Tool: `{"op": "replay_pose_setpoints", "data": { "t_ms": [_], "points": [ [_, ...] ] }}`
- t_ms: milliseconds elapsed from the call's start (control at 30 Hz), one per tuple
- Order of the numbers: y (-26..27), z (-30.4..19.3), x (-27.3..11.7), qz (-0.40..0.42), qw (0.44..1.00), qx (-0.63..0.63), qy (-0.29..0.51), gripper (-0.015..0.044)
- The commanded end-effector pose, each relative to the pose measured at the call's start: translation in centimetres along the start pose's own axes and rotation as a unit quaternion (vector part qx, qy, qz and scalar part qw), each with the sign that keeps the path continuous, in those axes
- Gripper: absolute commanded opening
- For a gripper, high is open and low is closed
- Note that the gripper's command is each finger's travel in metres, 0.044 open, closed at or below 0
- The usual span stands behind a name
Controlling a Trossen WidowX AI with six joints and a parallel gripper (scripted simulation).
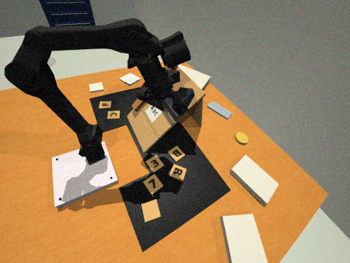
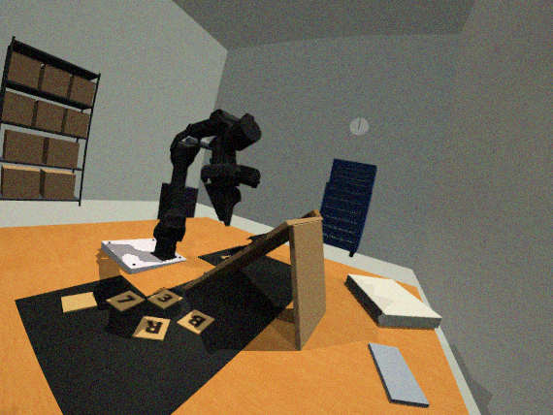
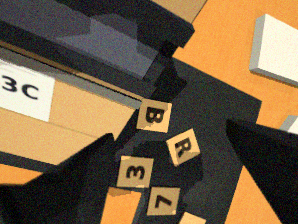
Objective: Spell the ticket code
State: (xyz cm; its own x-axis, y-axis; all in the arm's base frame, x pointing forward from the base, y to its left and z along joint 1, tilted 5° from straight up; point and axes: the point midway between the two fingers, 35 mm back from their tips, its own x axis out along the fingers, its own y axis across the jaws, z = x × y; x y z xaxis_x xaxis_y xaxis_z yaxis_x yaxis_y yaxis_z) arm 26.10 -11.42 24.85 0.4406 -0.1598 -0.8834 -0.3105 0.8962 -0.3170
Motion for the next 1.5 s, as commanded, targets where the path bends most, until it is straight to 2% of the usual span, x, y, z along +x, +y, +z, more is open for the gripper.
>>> {"op": "replay_pose_setpoints", "data": {
  "t_ms": [0, 200, 433, 867, 1133, 1467],
  "points": [
    [-3.4, -3.9, 4.9, 0.018, 0.972, 0.223, 0.075, 0.034],
    [-6.1, -8.0, 9.9, 0.031, 0.898, 0.416, 0.141, 0.034],
    [-7.2, -12.9, 15.5, 0.041, 0.755, 0.621, 0.207, 0.034],
    [-7.0, -12.7, 15.7, 0.042, 0.749, 0.627, 0.209, 0.034],
    [-5.9, -13.5, 18.7, 0.042, 0.749, 0.627, 0.209, 0.034],
    [-5.8, -13.4, 18.8, 0.042, 0.749, 0.627, 0.208, 0.034]
  ]
}}
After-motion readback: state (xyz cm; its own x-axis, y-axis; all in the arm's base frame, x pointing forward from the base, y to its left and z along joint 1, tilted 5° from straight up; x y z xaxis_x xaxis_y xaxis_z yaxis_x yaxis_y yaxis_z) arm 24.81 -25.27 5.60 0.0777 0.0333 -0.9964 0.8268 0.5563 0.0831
